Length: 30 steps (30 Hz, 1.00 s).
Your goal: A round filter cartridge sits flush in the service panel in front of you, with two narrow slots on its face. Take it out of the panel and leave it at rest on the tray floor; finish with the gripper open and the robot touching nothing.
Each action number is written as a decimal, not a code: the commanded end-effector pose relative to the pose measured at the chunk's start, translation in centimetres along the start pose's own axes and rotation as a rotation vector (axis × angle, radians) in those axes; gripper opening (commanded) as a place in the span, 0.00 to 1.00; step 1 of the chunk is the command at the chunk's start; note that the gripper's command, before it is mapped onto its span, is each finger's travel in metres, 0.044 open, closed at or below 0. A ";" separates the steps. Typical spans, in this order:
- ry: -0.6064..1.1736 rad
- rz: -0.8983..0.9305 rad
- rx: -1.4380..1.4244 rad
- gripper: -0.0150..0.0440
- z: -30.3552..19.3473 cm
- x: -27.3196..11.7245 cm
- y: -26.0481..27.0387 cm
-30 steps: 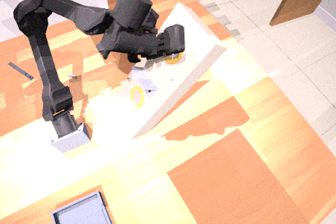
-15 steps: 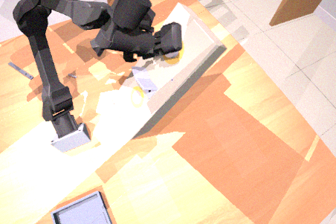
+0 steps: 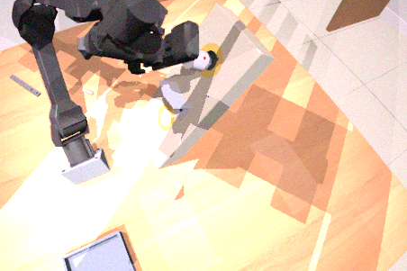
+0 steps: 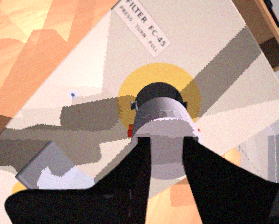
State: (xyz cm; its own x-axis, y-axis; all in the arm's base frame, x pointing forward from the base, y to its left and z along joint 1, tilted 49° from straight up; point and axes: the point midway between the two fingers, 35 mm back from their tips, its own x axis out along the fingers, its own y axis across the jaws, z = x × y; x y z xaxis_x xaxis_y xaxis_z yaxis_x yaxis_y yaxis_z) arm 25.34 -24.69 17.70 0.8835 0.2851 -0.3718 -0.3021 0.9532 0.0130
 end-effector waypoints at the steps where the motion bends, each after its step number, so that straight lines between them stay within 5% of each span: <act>1: -0.009 0.001 -0.009 0.25 0.2 -0.4 0.1; 27: -0.009 0.001 -0.009 0.25 -4.4 0.6 6.1; 30: 0.000 0.006 0.009 0.39 -4.3 0.6 5.5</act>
State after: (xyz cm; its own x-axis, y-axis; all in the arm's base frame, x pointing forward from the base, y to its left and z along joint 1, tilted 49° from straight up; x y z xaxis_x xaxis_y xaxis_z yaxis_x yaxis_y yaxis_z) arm 22.62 -19.53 13.49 0.8814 0.2918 -0.3713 -0.3042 0.9522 0.0262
